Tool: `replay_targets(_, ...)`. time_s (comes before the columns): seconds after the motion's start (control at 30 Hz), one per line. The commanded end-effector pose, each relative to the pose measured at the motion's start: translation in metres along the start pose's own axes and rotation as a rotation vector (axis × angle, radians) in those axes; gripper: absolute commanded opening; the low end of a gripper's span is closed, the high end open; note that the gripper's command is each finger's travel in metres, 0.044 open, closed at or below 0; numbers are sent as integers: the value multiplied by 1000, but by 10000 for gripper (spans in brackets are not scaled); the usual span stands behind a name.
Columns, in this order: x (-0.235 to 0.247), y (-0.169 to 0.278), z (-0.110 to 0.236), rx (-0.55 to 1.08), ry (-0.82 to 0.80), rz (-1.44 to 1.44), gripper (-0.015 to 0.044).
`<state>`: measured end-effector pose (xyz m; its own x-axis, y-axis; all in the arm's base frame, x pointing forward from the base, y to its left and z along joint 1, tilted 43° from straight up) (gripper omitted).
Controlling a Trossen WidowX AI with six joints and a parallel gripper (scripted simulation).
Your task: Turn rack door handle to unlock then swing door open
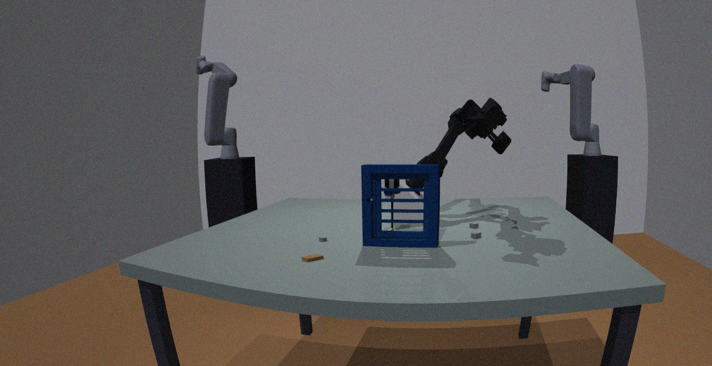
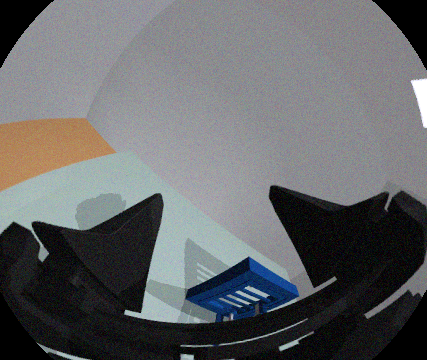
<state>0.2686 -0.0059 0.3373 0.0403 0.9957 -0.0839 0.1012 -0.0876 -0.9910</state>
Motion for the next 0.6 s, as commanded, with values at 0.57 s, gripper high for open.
replay_targets(0.57,-31,50,-44,386,-20,105,299)
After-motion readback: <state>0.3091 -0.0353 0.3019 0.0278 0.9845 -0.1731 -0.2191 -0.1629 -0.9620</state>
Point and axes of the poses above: the point midway between the two fingers, 35 mm back from their tips, its own z axis back along the fingers, its own x axis across the jaws, y = z × x, the point moved 4 cm from there along z, back along the fingers, and after that the axes turned 5 degrees about z, right-handed, at the moved point
